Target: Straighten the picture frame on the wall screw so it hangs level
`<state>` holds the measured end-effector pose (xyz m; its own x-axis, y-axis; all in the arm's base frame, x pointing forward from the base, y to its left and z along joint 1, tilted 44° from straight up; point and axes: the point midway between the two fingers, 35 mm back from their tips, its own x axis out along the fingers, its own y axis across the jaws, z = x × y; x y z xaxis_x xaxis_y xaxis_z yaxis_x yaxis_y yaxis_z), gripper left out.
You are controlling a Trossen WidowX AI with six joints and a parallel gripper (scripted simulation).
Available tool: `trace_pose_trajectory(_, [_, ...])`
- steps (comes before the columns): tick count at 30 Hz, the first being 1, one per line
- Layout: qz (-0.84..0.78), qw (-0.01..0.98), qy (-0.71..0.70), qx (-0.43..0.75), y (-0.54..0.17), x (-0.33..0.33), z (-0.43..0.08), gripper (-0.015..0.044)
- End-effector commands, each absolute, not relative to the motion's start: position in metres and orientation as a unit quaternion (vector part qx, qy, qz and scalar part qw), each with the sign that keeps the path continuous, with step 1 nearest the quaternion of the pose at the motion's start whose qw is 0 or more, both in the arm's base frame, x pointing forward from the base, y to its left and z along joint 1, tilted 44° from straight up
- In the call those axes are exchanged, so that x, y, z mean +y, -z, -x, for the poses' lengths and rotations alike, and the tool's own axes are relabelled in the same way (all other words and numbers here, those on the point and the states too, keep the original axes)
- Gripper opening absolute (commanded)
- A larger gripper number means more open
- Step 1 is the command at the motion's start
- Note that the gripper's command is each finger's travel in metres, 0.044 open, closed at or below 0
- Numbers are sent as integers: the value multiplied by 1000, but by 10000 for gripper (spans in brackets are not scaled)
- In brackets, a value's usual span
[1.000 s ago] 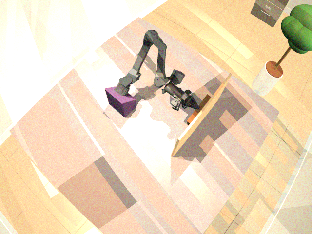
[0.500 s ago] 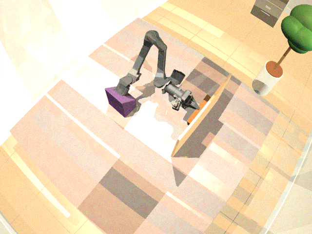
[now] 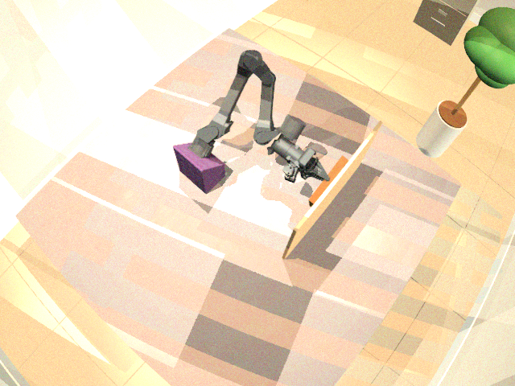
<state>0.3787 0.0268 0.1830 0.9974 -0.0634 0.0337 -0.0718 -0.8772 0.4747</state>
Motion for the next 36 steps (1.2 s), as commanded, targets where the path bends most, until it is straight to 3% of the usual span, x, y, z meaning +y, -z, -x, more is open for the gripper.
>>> trace_pose_trajectory(1, [-964, 264, -8, -35, -183, 27, -379, 0])
trace_pose_trajectory(36, [-934, 356, -5, -36, -184, 26, -378, 0])
